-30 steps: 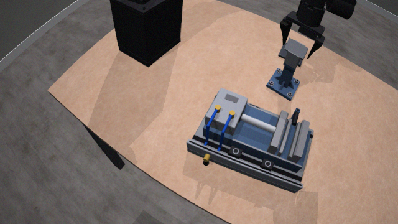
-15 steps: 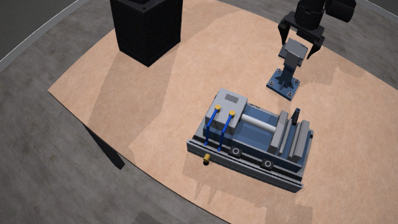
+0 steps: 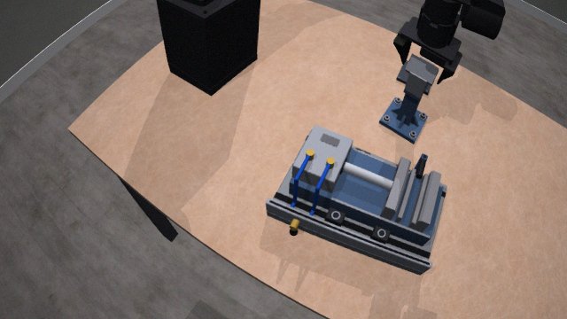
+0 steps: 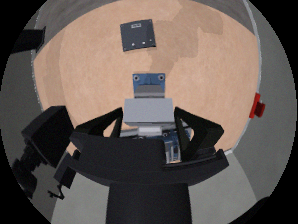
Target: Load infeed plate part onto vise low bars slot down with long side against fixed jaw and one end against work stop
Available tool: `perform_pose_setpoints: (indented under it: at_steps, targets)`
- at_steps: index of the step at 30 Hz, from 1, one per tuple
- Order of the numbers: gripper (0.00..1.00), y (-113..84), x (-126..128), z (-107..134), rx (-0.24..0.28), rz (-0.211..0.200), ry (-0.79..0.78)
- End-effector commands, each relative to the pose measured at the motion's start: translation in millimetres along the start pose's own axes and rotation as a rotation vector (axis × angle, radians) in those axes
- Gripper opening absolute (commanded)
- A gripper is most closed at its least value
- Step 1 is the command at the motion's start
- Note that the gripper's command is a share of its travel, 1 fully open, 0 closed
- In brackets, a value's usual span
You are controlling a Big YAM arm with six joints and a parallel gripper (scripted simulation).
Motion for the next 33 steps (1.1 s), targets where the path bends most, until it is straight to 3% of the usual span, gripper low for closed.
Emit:
perform_pose_setpoints:
  at_steps: [1,33]
  targets:
    - [0.81,-8.5,-8,1,-0.019,0.030,-0.016]
    - [0.81,5.4,-3,12,-0.319,-0.038,-0.012]
Point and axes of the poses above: the point where the finger pads meet when closed, its own y axis out along the fingers, its own x axis across the jaws, z = x × y, the point moved 2 cm from there along -y, back along the fingers, and after that the axes turned 7 degrees about y, right-handed, at the moved point
